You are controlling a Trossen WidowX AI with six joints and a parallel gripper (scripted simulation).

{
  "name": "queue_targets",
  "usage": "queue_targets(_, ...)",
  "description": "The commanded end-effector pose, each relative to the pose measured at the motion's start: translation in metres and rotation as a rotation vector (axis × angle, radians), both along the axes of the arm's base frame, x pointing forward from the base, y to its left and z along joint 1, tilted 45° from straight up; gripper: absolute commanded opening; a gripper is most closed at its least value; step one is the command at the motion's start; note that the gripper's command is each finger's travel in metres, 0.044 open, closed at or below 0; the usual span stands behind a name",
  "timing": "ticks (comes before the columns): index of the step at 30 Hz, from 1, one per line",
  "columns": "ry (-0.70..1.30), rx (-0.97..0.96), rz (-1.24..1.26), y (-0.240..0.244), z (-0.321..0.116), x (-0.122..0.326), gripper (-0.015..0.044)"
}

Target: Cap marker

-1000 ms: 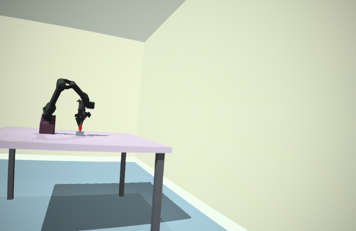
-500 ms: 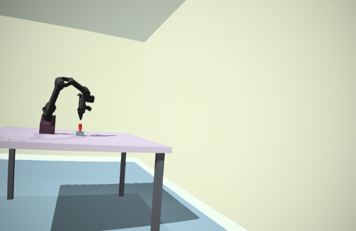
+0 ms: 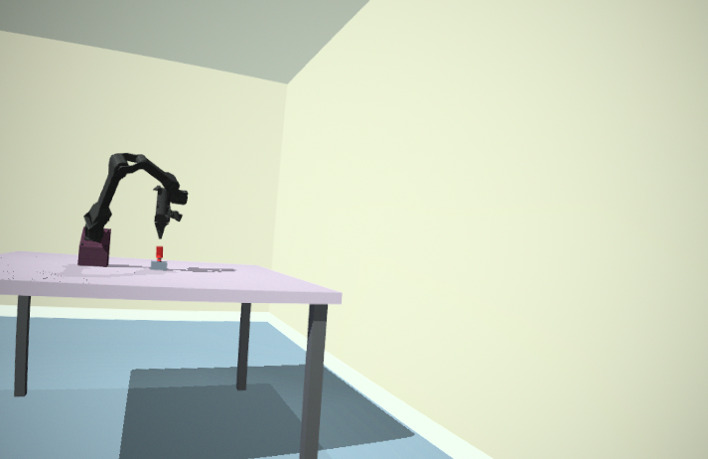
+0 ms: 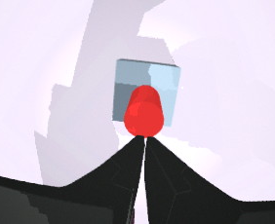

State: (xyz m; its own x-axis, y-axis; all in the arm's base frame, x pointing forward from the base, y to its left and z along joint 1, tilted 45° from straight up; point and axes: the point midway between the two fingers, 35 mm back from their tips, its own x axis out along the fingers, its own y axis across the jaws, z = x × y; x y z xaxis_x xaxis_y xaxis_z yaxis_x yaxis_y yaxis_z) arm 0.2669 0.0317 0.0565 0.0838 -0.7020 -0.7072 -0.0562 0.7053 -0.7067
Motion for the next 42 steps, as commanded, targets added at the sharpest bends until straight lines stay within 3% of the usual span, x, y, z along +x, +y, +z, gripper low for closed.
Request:
queue_targets(1, 0.001, 0.000, 0.002, 0.000, 0.000, 0.000, 0.0000)
queue_targets(34, 0.000, -0.002, 0.002, -0.029, -0.029, 0.005, 0.0000)
queue_targets(42, -0.006, 0.006, 0.006, -0.017, -0.019, 0.006, 0.0000)
